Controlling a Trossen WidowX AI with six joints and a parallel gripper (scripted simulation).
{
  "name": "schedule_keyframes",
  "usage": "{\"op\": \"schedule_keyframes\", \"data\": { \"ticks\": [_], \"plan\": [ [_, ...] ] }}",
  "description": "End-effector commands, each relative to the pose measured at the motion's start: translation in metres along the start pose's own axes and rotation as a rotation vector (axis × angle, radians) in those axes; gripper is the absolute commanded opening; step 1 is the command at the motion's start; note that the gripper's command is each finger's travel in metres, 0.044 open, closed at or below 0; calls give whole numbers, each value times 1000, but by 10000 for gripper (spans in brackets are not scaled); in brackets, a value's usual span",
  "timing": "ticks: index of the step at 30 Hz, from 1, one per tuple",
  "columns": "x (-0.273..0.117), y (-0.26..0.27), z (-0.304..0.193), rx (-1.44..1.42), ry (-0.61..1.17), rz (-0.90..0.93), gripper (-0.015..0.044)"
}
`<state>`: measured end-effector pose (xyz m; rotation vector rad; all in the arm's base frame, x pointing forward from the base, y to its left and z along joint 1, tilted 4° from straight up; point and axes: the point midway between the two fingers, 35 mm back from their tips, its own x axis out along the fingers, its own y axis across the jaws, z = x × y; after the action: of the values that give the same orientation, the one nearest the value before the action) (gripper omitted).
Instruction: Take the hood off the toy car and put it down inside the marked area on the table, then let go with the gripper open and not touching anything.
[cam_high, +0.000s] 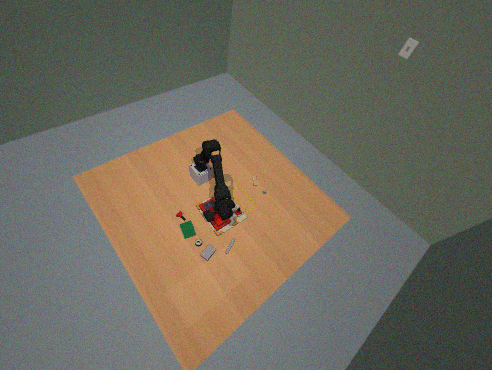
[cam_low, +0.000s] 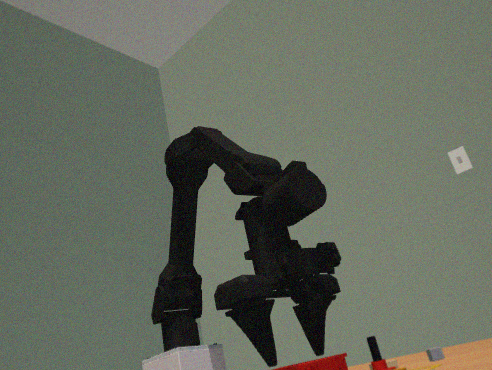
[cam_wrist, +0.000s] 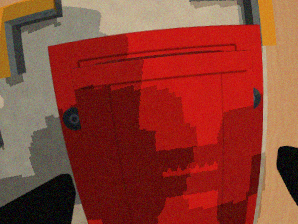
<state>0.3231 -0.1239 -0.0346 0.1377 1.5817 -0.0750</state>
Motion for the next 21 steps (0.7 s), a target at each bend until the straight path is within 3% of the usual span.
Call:
{"op": "schedule_keyframes", "data": {
  "ticks": [1,21],
  "plan": [
    [3,1,-2,4,4,7,440],
    [12,1,-2,4,4,7,440]
  ]
}}
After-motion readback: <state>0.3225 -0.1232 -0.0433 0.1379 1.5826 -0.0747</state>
